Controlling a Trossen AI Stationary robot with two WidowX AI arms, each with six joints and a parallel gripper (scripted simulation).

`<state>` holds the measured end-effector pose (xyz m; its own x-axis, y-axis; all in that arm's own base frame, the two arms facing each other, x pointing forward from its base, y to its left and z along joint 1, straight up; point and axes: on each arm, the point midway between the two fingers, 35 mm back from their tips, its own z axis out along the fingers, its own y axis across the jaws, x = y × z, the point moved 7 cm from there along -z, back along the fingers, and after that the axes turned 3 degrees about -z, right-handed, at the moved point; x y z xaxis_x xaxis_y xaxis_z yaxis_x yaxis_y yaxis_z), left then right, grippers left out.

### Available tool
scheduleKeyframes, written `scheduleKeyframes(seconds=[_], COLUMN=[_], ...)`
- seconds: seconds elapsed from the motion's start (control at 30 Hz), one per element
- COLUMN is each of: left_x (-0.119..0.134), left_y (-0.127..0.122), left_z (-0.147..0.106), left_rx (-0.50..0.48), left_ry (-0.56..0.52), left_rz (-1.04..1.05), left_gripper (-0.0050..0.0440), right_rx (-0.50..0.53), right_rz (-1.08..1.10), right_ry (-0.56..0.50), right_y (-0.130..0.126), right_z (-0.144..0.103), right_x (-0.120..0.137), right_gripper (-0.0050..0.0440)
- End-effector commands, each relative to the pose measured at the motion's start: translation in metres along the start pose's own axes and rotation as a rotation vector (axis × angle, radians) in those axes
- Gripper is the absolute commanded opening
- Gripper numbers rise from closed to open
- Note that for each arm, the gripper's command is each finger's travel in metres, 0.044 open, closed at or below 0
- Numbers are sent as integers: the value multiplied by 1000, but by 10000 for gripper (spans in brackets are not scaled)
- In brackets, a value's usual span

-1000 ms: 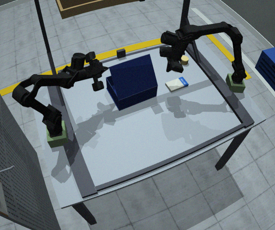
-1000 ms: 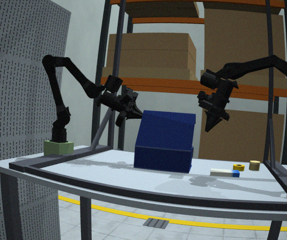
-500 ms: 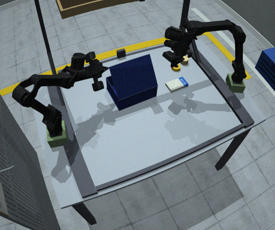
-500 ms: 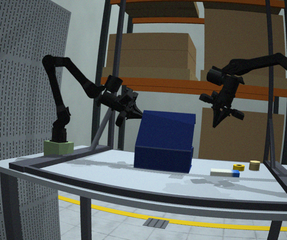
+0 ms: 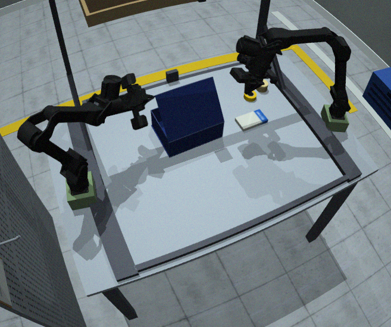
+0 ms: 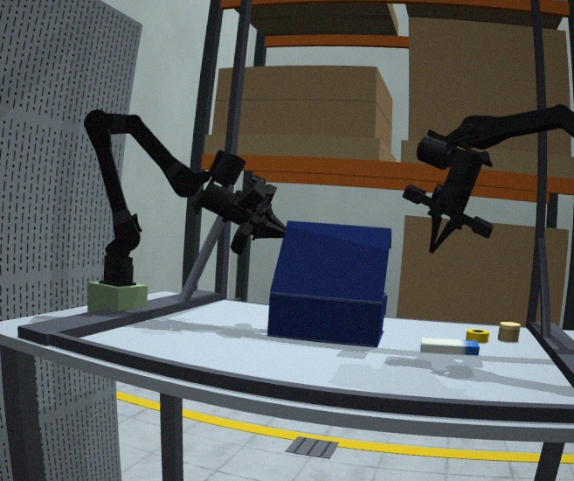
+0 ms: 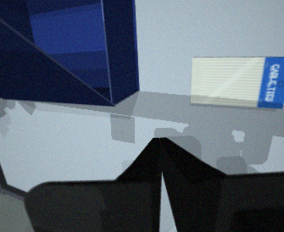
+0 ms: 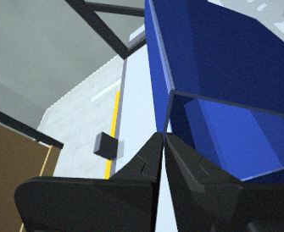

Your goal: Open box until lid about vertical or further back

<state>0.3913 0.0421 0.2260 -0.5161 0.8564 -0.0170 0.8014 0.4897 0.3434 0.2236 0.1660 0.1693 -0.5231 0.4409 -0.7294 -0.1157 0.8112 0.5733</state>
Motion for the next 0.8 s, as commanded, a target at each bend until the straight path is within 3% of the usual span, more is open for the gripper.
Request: scheduleKeyframes(seconds=[0.0,0.1,0.23,0.43,0.5,0.63,0.77], left_x=[1,-20,-68,-128,-128,-158,-158], left_y=[2,8,12,1,1,-6,-6], left_z=[-10,-7,-9,-6,-6,-10,-10], left_rx=[-26,-19,-17,-8,-8,-21,-21], left_ry=[-15,-10,-13,-8,-8,-19,-19], left_rz=[-3,-3,-5,-3,-3,-6,-6], left_gripper=[-50,-50,-50,-50,-50,-50,-50], right_rx=[-20,-20,-20,-20,-20,-20,-20], right_rz=[5,5,5,5,5,5,5], right_ry=[-18,-18,-18,-18,-18,-18,-18], right_y=[6,6,6,6,6,6,6], right_z=[-1,-1,-1,-1,-1,-1,-1], right_x=[-7,-7,-7,-7,-7,-7,-7], right_gripper=[6,6,6,6,6,6,6])
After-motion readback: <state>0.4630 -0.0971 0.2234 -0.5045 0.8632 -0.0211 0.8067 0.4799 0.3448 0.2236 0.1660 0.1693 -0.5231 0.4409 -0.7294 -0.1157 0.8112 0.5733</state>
